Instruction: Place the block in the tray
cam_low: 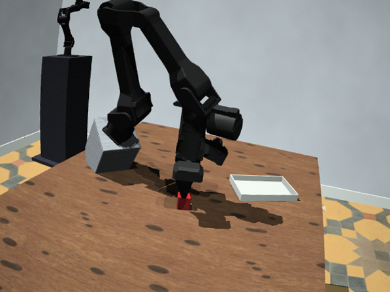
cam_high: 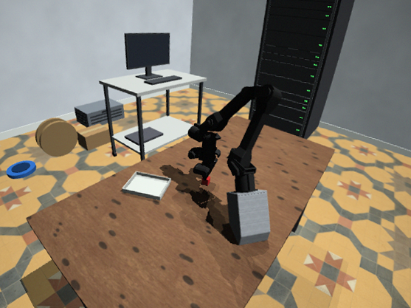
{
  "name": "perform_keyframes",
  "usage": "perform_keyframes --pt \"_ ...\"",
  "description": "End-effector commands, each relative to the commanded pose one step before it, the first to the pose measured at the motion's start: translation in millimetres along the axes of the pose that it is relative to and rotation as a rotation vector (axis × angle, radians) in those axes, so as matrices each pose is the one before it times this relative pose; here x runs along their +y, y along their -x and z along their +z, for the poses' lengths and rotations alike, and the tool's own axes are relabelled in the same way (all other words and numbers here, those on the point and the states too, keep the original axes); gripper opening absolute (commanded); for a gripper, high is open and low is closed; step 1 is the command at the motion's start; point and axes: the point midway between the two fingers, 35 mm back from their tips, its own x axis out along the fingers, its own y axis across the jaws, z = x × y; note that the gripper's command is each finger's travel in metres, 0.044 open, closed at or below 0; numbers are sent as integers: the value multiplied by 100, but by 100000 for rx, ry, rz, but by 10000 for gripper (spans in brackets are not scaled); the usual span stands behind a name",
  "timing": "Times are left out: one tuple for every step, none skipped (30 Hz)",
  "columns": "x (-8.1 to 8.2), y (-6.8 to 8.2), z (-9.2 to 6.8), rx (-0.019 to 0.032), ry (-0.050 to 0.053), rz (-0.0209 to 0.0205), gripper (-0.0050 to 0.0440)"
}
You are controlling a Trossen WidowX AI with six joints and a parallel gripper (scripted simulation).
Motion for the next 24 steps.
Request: perform_keyframes --pt "-173 172 360 -1531 -276 -192 232" --pt "0 -79 1 0 0 0 232" --pt "0 -118 0 0 0 0 232" --pt "0 -158 -1 0 0 0 232" --pt "0 -190 1 0 0 0 232" --pt "0 -224 -1 0 0 0 232" --pt "0 -245 1 0 0 0 232" --pt "0 -264 -1 0 0 0 232" --pt "0 -270 1 0 0 0 232" --pt "0 0 0 0 0 0 232" --pt "0 0 0 0 0 0 232" --pt "0 -272 0 0 0 0 232" --pt "0 -267 -1 0 0 0 232" --pt "0 -252 1 0 0 0 232" --pt "0 -235 -1 0 0 0 232" --pt "0 -209 1 0 0 0 232" --pt "0 -184 -1 0 0 0 232" --pt "0 -152 1 0 0 0 232" --pt "0 -120 0 0 0 0 232" --pt "0 -90 0 0 0 0 232" --pt "0 -60 -1 0 0 0 232" --pt "0 -34 0 0 0 0 232" --pt "0 -14 0 0 0 0 232" --pt "0 -2 0 0 0 0 232"
